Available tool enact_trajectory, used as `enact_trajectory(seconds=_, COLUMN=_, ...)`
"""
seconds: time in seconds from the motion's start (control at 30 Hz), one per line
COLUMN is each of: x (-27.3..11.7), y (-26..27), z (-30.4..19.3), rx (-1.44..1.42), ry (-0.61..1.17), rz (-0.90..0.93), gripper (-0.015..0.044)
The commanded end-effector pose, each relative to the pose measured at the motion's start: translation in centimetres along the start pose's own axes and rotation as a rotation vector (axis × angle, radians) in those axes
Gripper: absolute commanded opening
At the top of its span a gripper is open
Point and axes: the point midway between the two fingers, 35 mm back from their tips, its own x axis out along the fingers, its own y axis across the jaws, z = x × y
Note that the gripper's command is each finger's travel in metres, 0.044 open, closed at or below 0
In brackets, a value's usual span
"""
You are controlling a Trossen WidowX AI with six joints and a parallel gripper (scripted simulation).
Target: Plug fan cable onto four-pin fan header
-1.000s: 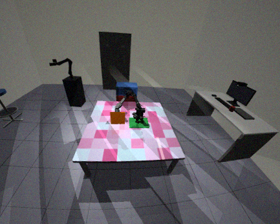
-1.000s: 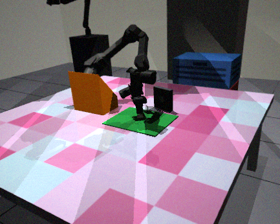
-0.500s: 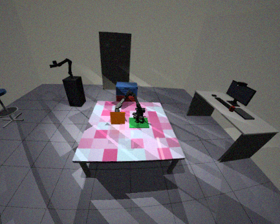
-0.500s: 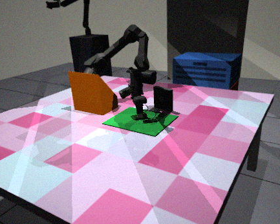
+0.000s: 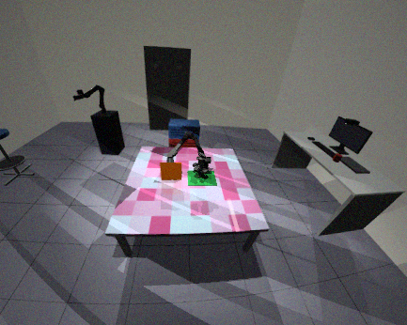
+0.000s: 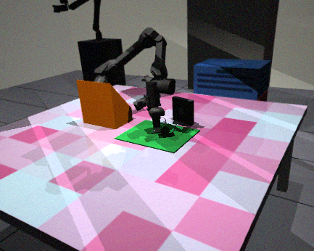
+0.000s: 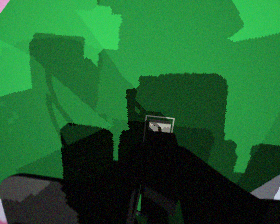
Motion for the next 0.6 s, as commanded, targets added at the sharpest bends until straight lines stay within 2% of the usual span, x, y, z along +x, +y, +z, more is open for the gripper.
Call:
enact_trajectory(seconds=0.0, x=0.07, y=0.0, z=0.02, rx=0.001, ry=0.001, rz=-0.003, gripper=0.0)
enact_trajectory(seconds=0.57, x=0.07, y=-0.02, z=-0.03, rx=-0.009, ry=0.001, rz=-0.003, gripper=0.0)
